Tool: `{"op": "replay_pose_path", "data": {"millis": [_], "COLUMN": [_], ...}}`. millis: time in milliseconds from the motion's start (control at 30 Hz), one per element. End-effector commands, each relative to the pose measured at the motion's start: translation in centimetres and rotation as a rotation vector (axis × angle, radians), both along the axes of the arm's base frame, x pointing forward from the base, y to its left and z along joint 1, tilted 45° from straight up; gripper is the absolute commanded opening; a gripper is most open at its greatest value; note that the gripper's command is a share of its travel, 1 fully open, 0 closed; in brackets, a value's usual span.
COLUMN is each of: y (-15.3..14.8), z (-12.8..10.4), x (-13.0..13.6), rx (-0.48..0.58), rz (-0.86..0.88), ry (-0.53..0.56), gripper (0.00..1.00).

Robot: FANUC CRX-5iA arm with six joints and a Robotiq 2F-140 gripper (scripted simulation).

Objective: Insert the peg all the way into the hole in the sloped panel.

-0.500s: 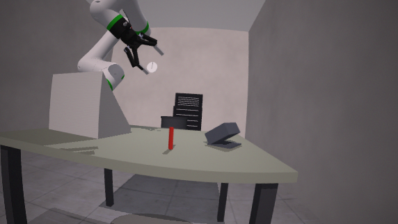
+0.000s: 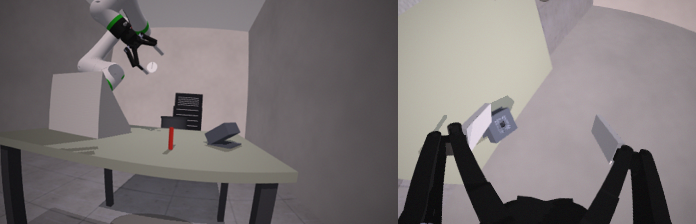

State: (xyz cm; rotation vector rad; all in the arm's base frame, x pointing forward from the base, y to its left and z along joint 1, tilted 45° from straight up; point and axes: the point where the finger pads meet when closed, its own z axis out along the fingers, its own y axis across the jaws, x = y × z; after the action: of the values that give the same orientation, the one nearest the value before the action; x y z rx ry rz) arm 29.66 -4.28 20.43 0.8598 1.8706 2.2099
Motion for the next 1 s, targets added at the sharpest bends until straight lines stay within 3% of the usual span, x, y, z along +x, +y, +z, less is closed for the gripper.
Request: {"op": "replay_pose_path", "data": {"millis": [0, 100, 533, 600, 967], "y": [0.0, 0.1, 1.6, 1.6, 2.7], "z": [0.0, -0.5, -10.0, -10.0, -18.0], "x": [0.0, 0.2, 4.3, 4.3, 8.3], "rx": [0.000, -0.018, -0.367, -0.367, -0.649], "rz": [0.000, 0.009, 0.222, 0.222, 0.453], "ry": [0.000, -0.005, -0.152, -0.152, -0.365], "gripper": [1.00, 1.00, 1.00, 1.00, 1.00]}}
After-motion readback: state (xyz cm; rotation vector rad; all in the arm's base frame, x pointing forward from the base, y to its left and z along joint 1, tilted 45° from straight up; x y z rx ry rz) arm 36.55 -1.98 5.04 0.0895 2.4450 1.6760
